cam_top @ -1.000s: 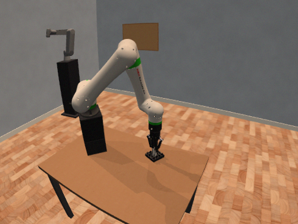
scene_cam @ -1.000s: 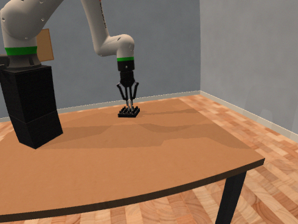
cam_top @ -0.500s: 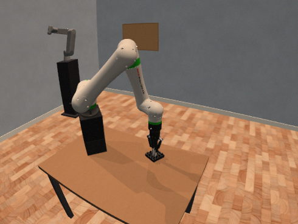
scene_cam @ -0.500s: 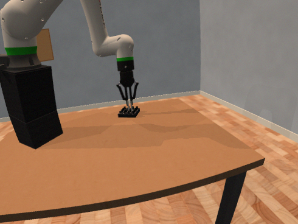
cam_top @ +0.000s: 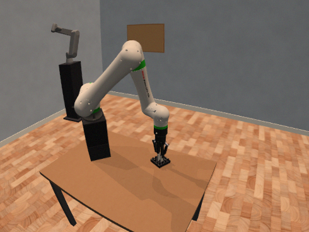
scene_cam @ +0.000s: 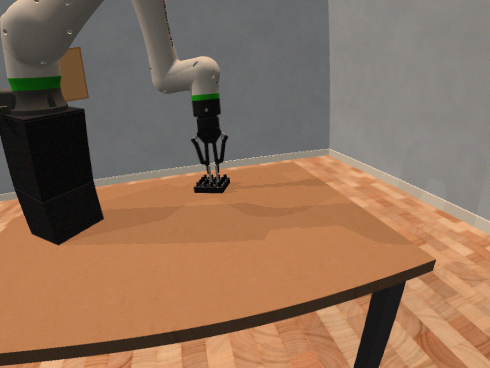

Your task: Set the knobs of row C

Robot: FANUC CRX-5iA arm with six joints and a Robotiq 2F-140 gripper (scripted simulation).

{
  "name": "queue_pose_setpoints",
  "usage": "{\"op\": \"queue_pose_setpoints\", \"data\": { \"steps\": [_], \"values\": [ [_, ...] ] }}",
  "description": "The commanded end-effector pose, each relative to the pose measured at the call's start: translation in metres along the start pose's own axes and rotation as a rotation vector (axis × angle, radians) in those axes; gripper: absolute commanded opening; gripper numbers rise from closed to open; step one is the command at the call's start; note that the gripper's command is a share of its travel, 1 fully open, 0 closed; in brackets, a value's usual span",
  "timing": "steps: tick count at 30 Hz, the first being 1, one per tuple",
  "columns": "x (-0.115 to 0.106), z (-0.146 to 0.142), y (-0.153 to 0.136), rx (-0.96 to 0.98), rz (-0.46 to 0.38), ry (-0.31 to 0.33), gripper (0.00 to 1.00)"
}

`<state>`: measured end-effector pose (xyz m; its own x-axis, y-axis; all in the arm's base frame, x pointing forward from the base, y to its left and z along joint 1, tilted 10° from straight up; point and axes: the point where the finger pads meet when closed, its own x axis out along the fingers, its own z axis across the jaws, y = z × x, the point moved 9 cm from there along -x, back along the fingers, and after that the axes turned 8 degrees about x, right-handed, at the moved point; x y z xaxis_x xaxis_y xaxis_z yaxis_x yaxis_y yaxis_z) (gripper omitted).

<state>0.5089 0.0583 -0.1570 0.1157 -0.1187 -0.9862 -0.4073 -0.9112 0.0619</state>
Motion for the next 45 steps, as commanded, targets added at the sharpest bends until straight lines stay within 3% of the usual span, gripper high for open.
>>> {"op": "queue_pose_setpoints", "data": {
  "steps": [1, 18, 30, 45],
  "values": [
    [0.000, 0.000, 0.000, 0.000, 0.000, 0.000, 0.12],
    [-0.001, 0.000, 0.000, 0.000, 0.000, 0.000, 0.12],
    [-0.029, 0.000, 0.000, 0.000, 0.000, 0.000, 0.12],
    [-0.038, 0.000, 0.000, 0.000, 0.000, 0.000, 0.12]
  ]
}}
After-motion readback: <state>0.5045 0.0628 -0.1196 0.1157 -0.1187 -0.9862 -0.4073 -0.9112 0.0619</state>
